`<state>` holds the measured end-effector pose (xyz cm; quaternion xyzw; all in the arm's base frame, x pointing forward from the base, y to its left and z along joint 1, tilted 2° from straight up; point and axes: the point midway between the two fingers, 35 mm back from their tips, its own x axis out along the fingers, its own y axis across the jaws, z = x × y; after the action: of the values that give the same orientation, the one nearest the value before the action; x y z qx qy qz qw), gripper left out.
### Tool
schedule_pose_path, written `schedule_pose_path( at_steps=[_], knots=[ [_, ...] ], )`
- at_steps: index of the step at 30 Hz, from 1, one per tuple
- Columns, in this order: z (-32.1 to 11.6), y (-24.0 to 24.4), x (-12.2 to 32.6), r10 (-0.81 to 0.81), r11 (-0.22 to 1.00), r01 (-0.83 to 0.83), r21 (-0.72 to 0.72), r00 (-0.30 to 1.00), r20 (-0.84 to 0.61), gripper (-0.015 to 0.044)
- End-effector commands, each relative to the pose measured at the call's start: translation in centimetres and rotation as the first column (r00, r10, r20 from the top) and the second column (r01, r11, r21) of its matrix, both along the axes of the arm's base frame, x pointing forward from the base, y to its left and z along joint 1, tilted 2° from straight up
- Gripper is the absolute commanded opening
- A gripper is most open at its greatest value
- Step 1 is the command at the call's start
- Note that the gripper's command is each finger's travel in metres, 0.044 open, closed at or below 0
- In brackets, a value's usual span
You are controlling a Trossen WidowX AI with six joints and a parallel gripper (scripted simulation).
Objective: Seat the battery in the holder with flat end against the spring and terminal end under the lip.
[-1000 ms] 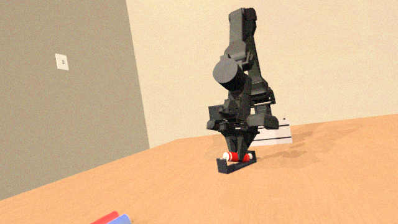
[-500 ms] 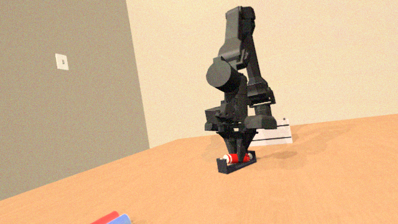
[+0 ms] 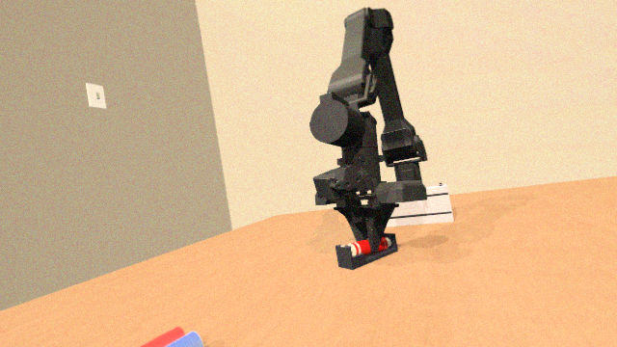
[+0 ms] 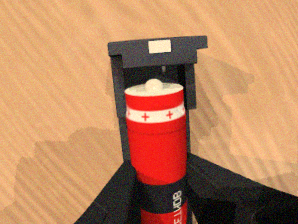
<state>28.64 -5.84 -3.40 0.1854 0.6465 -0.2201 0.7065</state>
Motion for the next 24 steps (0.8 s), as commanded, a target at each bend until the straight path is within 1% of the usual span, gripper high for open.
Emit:
schedule_pose_path(
  at_steps=[1,12,24],
  knots=[
    [-0.29,0.13,-0.39,0.002,1.000,-0.001,0.024,0.999,-0.040,0.0065],
    [-0.26,-0.04,-0.18,-0.003,0.998,0.008,0.057,0.996,-0.089,0.0065],
    [-0.23,-0.39,0.35,-0.003,0.998,0.009,0.063,0.995,-0.098,0.0065]
  ],
)
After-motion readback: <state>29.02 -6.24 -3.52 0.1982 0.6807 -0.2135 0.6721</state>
